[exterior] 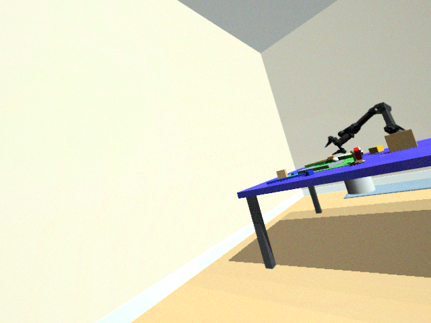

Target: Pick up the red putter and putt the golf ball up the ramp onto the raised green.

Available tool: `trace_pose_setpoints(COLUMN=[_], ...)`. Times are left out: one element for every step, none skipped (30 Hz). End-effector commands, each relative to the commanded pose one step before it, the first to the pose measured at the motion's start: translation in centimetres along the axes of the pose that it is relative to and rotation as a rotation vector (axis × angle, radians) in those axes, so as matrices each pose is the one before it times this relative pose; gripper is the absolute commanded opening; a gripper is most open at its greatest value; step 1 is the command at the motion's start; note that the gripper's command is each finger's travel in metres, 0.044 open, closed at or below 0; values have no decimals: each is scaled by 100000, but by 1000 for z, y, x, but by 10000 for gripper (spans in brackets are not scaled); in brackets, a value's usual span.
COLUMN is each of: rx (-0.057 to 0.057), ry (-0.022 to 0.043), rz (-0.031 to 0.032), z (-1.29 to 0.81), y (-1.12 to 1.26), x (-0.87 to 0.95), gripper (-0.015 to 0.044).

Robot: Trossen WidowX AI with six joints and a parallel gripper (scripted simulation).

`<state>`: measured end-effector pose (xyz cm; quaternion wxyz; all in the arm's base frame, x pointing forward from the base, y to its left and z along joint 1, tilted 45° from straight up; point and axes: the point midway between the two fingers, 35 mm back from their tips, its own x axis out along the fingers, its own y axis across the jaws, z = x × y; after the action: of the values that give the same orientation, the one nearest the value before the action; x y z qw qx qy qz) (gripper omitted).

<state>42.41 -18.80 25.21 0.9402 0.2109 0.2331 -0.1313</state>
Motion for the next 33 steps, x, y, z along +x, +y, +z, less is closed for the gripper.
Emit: trace_pose_setpoints(rx=[-11278, -3498, -3739, -3959, -3793, -3247, -3584, -3826, -4018, -4191, -4322, -4446, -4569, -5467, -5613, -5774, -5960, -6169, -6364, -6557, -6783, -7016, -7263, -7597, -7839, -8103, -8406, -8745, -9078, -9414, -9674, -9699, -9060], ry=[13183, 3750, 3853, 4259, 3902, 3217, 3429, 3533, 3581, 3606, 3594, 3577, 3559, 3905, 3892, 3889, 3906, 3937, 3961, 3985, 4034, 4089, 4156, 4281, 4356, 4452, 4580, 4739, 4909, 5097, 5263, 5321, 5026], rz=[1007, 481, 531, 878, 818, 682, 733, 759, 771, 775, 768, 756, 742, 539, 549, 557, 564, 569, 569, 565, 560, 551, 540, 509, 493, 477, 462, 447, 434, 424, 416, 408, 384], z=[-4354, -1042, -1045, -1152, -1024, -817, -850, -852, -836, -813, -779, -743, -706, -722, -672, -623, -574, -525, -472, -417, -361, -303, -243, -186, -120, -52, 19, 91, 166, 243, 319, 385, 418], y=[2282, 848, 912, 1174, 1116, 949, 1038, 1097, 1140, 1176, 1199, 1219, 1237, 1197, 1221, 1246, 1273, 1303, 1326, 1345, 1368, 1388, 1407, 1418, 1425, 1431, 1438, 1444, 1441, 1431, 1402, 1333, 1178], x=[2828, 820, 837, 924, 844, 696, 737, 754, 760, 759, 751, 741, 731, 775, 763, 752, 743, 736, 726, 715, 706, 695, 685, 674, 658, 642, 627, 612, 592, 570, 540, 496, 423], gripper=[440, 440, 440, 440, 440, 440, 440, 440, 440, 440, 440, 440, 440, 440, 440, 440, 440, 440, 440, 440, 440, 440, 440, 440, 440, 440, 440, 440, 440, 440, 440, 440, 440])
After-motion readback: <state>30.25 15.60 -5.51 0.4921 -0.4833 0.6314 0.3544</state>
